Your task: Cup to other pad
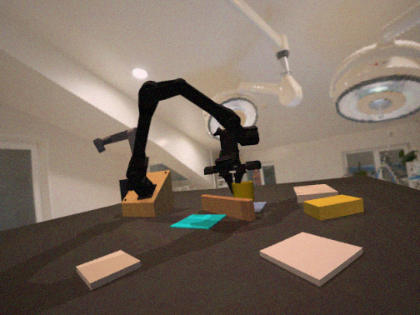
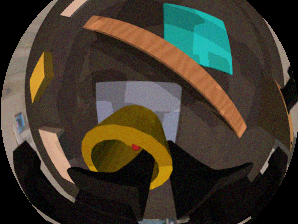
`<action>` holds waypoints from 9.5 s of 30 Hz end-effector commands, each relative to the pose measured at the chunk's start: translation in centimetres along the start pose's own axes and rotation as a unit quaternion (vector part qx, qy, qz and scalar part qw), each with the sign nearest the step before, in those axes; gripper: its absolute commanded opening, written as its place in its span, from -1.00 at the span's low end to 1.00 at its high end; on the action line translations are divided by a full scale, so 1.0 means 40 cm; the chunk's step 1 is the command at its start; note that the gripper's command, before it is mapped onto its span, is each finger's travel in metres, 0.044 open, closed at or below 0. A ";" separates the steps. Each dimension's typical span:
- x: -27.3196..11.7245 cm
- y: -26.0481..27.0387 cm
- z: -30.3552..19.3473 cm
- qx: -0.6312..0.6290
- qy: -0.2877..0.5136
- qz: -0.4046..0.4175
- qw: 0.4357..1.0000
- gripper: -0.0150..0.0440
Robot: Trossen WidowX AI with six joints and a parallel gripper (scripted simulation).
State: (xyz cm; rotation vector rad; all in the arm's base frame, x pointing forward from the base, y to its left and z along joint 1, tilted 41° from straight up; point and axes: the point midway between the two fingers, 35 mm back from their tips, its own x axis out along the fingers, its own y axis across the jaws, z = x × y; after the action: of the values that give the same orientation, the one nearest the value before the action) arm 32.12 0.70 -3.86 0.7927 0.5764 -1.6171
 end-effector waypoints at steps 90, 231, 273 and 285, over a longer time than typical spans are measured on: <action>-0.168 -0.124 0.208 0.000 0.000 0.000 1.000 -0.49; -0.016 -0.221 0.365 0.002 0.001 0.001 1.000 0.01; -0.117 -0.224 0.362 -0.004 -0.003 0.000 1.000 1.00; -0.220 -0.220 0.360 -0.002 -0.001 -0.001 1.000 1.00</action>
State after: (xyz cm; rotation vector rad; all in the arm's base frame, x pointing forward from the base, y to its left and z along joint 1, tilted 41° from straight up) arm 21.44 -3.35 10.88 0.7817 0.5776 -1.6135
